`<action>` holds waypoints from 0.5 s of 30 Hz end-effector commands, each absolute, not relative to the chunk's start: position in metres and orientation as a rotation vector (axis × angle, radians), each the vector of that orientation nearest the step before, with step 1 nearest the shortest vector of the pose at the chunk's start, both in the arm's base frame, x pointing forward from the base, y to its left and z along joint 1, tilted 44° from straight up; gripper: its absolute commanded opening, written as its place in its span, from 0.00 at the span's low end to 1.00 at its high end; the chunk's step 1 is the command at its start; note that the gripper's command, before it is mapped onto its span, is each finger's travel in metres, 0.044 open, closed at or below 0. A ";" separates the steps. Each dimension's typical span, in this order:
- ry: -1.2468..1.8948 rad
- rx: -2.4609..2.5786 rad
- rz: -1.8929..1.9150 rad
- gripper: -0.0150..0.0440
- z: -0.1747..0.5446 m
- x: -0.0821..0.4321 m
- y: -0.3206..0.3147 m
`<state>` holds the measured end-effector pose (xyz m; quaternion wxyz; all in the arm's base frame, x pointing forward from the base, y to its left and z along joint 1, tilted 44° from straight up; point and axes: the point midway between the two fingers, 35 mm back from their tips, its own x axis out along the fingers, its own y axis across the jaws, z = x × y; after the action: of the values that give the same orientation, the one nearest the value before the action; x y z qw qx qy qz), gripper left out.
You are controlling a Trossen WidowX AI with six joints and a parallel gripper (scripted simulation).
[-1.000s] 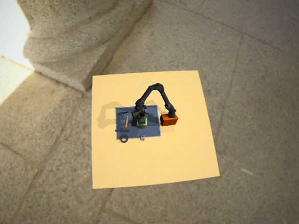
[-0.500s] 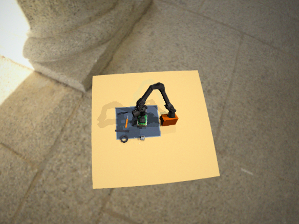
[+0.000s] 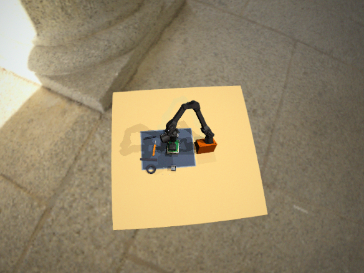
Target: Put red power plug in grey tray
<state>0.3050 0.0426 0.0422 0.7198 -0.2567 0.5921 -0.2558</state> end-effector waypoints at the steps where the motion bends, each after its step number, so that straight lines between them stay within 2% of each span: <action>1: 1.312 -0.577 -0.566 0.68 0.037 0.305 0.038; 6: 1.312 -0.577 -0.566 0.68 0.035 0.306 0.036; 15: 1.312 -0.577 -0.566 0.28 0.035 0.306 0.036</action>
<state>0.3053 0.0365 0.0355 0.7184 -0.2579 0.5932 -0.2559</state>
